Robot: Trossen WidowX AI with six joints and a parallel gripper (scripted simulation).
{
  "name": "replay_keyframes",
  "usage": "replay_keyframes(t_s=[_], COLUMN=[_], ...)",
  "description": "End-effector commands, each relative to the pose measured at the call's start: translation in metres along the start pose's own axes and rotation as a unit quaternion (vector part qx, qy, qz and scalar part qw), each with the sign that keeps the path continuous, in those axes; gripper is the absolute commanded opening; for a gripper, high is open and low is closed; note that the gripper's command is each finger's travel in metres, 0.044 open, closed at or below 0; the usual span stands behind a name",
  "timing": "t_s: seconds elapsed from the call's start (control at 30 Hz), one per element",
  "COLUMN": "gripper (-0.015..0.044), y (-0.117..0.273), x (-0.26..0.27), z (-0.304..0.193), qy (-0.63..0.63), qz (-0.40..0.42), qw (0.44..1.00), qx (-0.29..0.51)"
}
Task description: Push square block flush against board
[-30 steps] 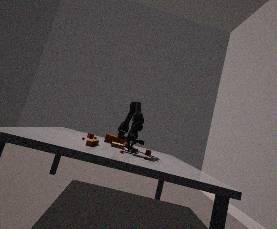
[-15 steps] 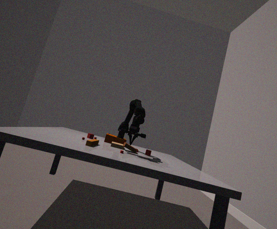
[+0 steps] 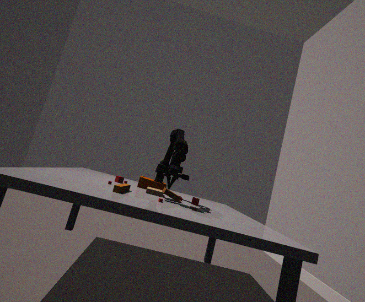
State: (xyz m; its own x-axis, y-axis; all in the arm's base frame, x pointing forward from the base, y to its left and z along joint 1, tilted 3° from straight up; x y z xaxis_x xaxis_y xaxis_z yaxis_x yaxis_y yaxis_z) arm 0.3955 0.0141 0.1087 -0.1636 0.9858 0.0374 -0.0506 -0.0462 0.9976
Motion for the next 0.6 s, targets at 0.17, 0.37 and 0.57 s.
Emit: replay_keyframes(t_s=[0.17, 0.37, 0.57], gripper=[0.0, 0.0, 0.0], y=[-0.056, -0.056, -0.056], x=[0.0, 0.0, 0.001], z=[-0.004, -0.005, -0.008], qy=[0.012, 0.012, 0.012], qz=[0.001, 0.001, 0.001], qw=[1.0, 1.0, 1.0], qx=[0.001, 0.001, 0.001])
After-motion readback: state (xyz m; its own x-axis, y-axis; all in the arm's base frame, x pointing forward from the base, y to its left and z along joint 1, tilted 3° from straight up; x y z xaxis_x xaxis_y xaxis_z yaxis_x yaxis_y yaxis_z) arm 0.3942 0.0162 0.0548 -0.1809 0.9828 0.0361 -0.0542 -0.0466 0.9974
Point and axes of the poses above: the point midway between the two fingers, 35 mm back from their tips, its own y axis back along the fingers, its own x axis across the jaws, z = x × y, the point moved 6 cm from there along y, back along the fingers, and after that the axes turned 12 degrees about y, right-handed, at the moved point
